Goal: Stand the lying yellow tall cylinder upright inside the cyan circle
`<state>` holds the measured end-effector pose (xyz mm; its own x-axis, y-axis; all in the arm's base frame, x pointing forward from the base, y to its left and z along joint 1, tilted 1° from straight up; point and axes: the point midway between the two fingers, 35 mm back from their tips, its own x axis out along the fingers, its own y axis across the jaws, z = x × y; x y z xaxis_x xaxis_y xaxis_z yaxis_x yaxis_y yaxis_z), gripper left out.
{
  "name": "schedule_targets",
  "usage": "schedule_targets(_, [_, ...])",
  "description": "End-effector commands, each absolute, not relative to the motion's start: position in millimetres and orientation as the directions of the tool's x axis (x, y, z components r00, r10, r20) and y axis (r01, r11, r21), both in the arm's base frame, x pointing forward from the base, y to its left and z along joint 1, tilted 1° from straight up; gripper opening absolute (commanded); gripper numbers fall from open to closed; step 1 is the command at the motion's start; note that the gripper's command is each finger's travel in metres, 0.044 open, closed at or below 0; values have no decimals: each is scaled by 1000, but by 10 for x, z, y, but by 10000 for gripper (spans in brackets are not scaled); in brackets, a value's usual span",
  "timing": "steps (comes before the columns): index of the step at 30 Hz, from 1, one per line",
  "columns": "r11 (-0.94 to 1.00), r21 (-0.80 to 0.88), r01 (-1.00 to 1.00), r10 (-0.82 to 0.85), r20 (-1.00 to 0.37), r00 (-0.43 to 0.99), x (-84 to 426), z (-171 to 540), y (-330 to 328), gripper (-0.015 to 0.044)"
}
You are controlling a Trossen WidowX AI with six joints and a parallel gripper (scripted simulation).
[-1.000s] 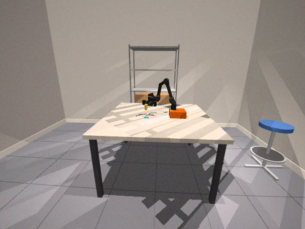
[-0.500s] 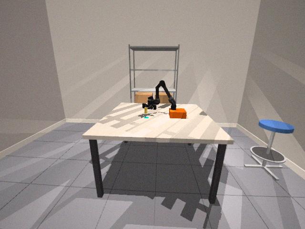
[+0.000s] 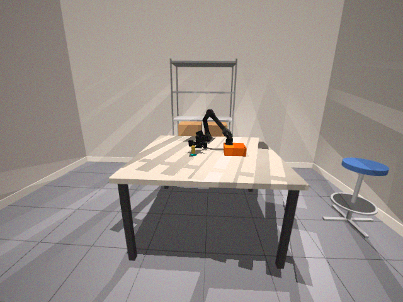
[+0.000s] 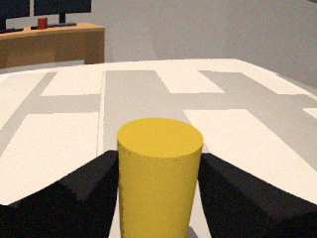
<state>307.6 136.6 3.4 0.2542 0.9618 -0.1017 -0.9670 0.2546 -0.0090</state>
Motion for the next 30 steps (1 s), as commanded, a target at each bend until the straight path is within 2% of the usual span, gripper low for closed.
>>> schedule_targets(1, [253, -14, -967, 962, -101, 253, 3081, -86, 1349, 105])
schedule_targets(14, [254, -11, -967, 962, -102, 254, 3079, -140, 1340, 105])
schedule_targets(25, [254, -11, -967, 962, -102, 254, 3079, -140, 1340, 394])
schedule_targets(30, [254, -11, -967, 962, -102, 254, 3081, -132, 1340, 400])
